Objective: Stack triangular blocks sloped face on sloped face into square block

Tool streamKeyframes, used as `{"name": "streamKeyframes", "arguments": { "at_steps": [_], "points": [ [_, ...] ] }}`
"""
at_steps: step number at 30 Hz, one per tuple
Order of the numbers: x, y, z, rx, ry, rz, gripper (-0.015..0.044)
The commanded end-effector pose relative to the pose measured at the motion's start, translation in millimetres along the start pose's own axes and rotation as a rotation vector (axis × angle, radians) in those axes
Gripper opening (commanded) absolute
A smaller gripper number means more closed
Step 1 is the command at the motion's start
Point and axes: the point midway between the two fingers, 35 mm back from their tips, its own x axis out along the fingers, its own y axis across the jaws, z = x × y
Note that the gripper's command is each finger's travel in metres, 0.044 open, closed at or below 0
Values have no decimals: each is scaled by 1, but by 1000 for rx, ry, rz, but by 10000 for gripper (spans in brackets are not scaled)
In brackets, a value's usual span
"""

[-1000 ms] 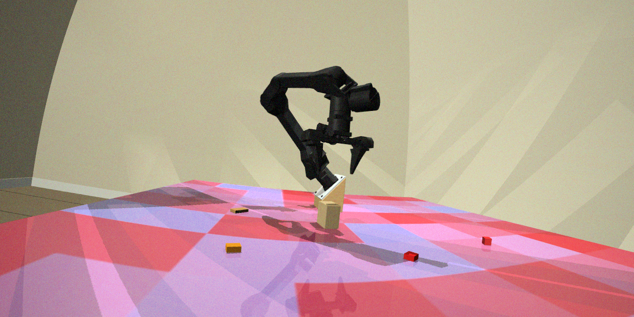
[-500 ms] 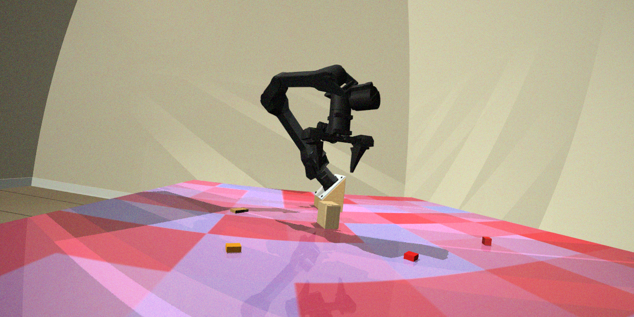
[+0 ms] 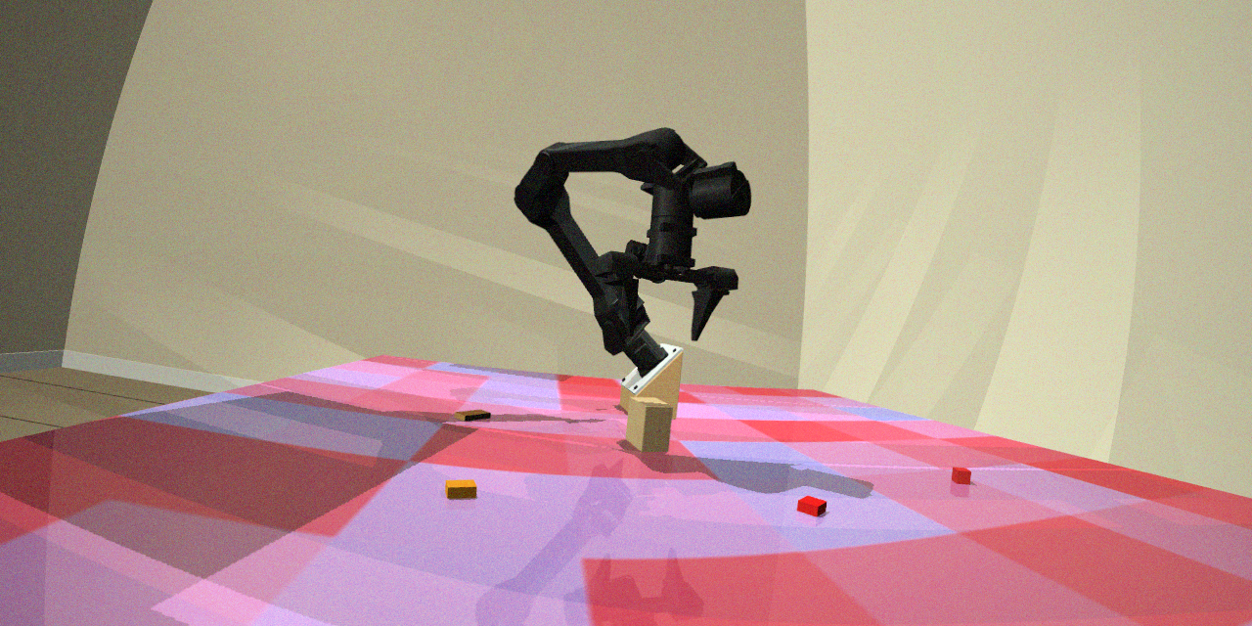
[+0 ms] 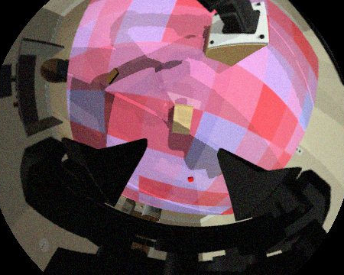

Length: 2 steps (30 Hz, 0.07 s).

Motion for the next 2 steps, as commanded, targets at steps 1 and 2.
{"name": "streamKeyframes", "arguments": {
  "at_steps": [1,2],
  "points": [
    [0,0,0,-2,1,-1,440],
    [0,0,0,-2,1,-1,440]
  ]
}}
